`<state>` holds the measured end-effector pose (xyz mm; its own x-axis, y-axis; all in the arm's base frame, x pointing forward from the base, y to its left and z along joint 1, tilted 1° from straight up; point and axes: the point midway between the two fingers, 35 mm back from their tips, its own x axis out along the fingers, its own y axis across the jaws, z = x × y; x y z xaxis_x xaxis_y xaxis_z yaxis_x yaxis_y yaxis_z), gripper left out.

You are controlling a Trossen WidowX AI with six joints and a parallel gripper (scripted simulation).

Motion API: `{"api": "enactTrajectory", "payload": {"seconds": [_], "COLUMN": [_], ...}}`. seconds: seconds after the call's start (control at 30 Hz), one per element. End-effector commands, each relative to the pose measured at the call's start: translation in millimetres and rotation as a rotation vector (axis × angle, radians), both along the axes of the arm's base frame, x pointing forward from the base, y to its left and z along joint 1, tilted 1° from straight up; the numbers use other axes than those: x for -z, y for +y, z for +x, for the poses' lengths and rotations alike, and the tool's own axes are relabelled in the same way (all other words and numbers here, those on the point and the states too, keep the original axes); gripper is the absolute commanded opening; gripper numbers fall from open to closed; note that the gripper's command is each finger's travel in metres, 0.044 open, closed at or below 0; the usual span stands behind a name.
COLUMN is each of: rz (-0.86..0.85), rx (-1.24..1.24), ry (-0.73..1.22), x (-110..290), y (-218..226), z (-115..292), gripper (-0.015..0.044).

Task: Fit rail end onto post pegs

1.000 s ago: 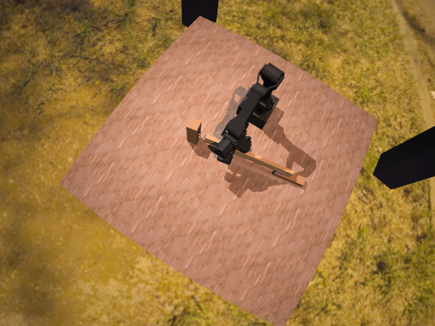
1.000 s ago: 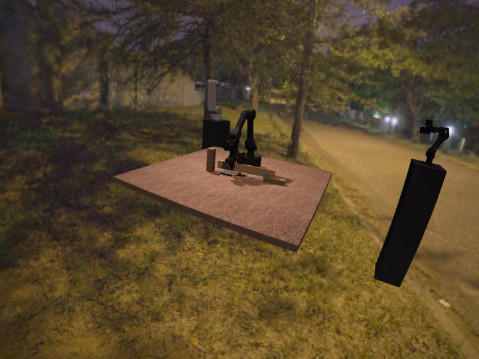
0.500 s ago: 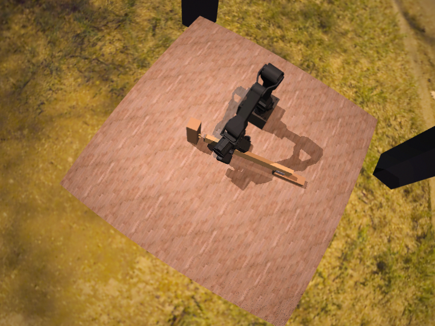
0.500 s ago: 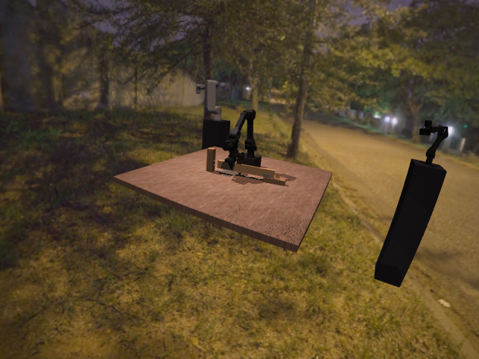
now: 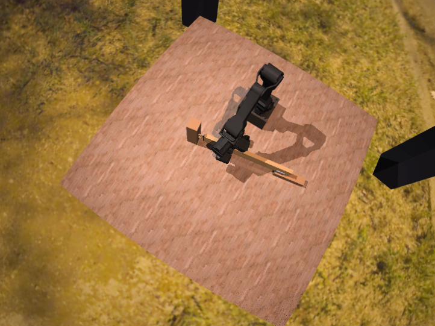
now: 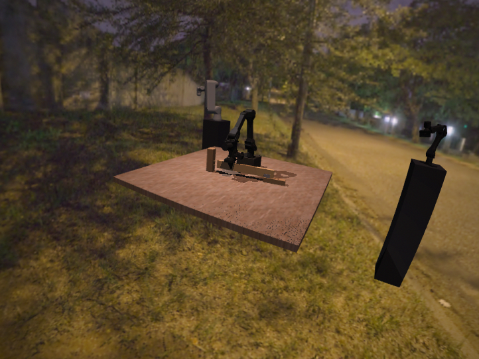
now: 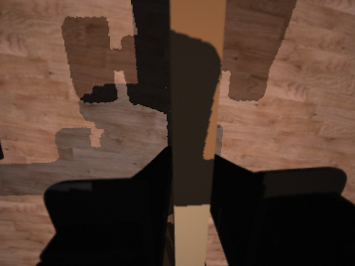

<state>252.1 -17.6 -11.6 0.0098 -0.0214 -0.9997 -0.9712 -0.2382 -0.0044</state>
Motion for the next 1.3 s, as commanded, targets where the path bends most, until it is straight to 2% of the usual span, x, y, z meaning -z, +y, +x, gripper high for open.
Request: {"api": "enactTrajectory", "payload": {"seconds": [0.0,1.27], "rz": [0.002,0.001], "rx": [-0.004,-0.004], "ry": [-0.008,-0.008], "x": [-2.6,-3.4], "y": [-1.2,-11.4], "z": [3.6,8.8], "gripper": [0.0,0.0]}}
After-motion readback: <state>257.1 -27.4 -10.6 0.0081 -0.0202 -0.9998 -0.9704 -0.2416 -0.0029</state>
